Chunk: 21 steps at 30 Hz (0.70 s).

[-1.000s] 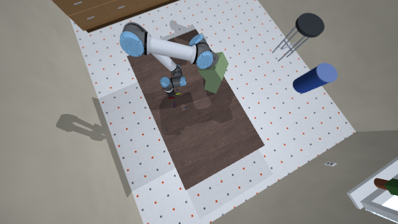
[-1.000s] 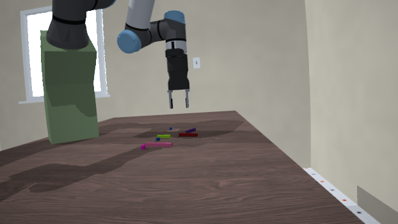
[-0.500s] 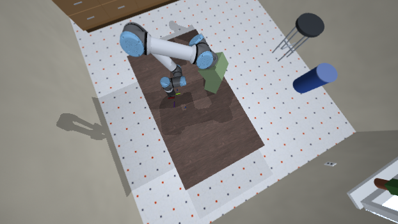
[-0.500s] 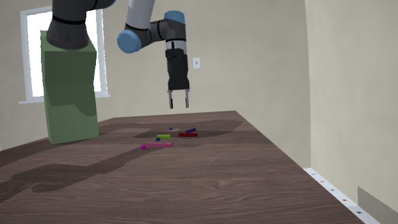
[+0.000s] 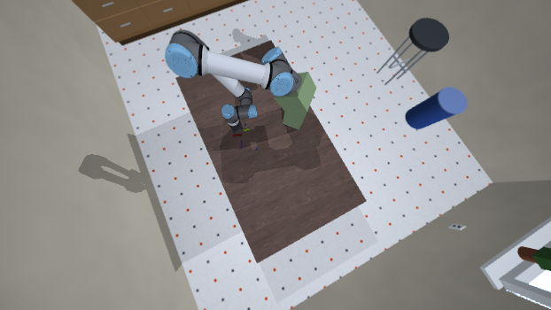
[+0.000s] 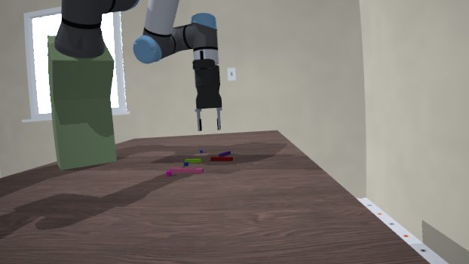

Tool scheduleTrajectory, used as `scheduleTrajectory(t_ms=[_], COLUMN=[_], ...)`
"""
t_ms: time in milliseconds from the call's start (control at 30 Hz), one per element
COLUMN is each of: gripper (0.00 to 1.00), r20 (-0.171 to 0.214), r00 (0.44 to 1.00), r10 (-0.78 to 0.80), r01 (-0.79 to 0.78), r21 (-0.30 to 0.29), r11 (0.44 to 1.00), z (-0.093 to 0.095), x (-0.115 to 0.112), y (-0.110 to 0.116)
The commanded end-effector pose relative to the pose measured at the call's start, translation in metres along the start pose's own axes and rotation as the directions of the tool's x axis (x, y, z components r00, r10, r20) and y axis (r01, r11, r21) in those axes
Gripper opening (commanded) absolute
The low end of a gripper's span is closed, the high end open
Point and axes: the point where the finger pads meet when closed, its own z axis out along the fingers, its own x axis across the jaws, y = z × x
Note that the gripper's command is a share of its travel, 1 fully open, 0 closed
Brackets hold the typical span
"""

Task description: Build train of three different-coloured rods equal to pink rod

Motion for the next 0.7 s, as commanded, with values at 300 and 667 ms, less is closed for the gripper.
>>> scheduleTrajectory(t_ms=[300, 667], gripper=[1.00, 1.00], r20=[0.001, 0.004], r00=[1.000, 1.000], r10=[0.001, 0.000], r01=[-0.001, 0.000], r21=[0.001, 0.005], r11=[1.000, 1.000], z=[0.029, 0.032], x=[0.029, 0.036], y=[-0.088, -0.104])
